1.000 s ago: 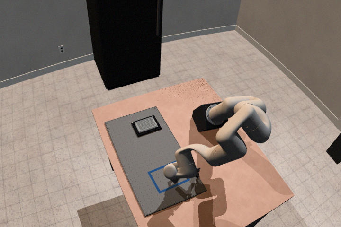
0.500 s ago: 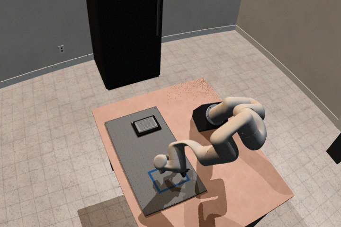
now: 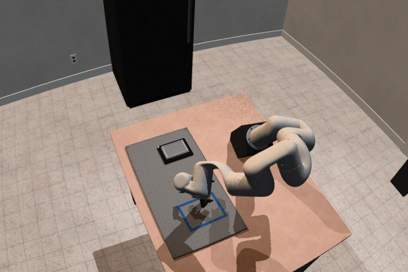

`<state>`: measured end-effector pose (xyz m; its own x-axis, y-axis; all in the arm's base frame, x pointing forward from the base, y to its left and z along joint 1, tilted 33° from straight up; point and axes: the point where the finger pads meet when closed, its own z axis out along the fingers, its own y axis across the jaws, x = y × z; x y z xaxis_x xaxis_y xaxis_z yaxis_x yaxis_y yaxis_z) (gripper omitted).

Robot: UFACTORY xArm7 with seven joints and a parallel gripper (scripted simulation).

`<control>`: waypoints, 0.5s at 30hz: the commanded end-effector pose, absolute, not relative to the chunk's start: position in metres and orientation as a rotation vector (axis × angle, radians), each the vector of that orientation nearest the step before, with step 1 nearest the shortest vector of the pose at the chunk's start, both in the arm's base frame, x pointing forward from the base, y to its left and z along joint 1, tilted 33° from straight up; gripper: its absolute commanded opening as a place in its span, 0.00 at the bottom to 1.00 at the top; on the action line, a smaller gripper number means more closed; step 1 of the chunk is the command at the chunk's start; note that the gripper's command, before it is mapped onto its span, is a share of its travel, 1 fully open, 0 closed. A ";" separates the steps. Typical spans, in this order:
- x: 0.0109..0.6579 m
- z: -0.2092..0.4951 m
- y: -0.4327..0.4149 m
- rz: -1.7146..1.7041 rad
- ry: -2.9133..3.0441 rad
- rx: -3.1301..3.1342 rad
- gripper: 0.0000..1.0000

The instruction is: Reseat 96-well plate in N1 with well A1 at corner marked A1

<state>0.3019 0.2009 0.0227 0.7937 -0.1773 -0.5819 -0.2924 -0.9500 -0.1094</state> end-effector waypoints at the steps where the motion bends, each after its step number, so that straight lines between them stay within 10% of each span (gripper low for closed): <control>1: 0.319 0.014 0.186 0.879 0.642 -2.745 1.00; 15: 0.343 -0.002 0.159 0.880 1.078 -2.617 1.00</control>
